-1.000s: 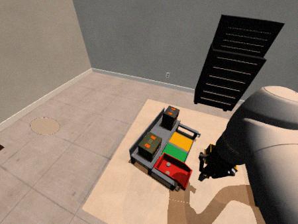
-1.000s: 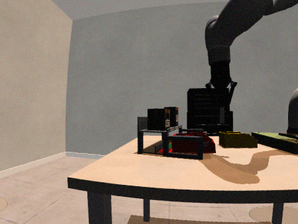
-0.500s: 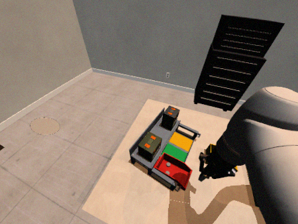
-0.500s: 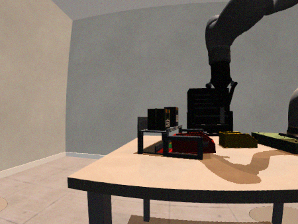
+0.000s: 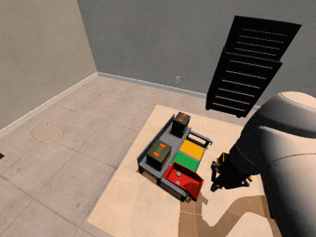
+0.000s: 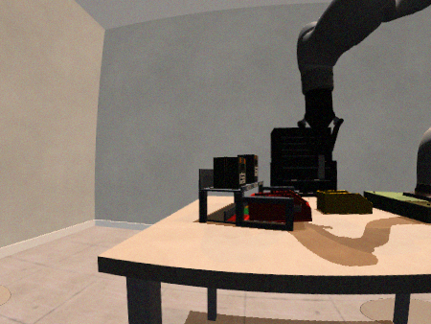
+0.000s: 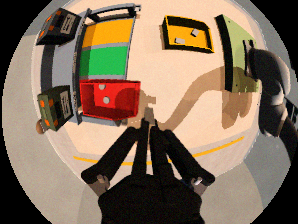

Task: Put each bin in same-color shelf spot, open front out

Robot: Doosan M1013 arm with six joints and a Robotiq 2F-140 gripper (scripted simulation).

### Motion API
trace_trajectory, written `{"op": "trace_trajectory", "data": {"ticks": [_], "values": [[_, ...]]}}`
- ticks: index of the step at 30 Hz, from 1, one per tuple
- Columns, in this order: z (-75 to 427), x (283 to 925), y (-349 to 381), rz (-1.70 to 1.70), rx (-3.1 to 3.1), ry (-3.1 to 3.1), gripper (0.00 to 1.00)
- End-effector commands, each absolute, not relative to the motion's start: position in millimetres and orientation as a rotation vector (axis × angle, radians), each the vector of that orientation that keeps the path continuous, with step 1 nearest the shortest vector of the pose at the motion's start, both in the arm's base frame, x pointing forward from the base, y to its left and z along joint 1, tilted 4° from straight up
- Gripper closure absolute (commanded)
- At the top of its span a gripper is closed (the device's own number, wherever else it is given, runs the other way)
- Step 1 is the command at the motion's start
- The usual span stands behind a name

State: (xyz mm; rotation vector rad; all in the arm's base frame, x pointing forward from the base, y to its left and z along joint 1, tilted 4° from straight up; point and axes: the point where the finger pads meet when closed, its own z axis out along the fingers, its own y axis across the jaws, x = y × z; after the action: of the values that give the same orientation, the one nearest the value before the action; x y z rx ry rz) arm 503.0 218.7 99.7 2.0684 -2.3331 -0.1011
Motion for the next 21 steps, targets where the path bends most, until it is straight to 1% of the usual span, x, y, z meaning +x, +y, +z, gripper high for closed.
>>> {"op": "trace_trajectory", "data": {"ticks": [1, 21], "values": [[99.8, 503.0, 218.7, -0.101, 2.069, -2.333, 0.90], [91.0, 502.4, 219.0, -0.101, 2.068, -2.333, 0.90]]}}
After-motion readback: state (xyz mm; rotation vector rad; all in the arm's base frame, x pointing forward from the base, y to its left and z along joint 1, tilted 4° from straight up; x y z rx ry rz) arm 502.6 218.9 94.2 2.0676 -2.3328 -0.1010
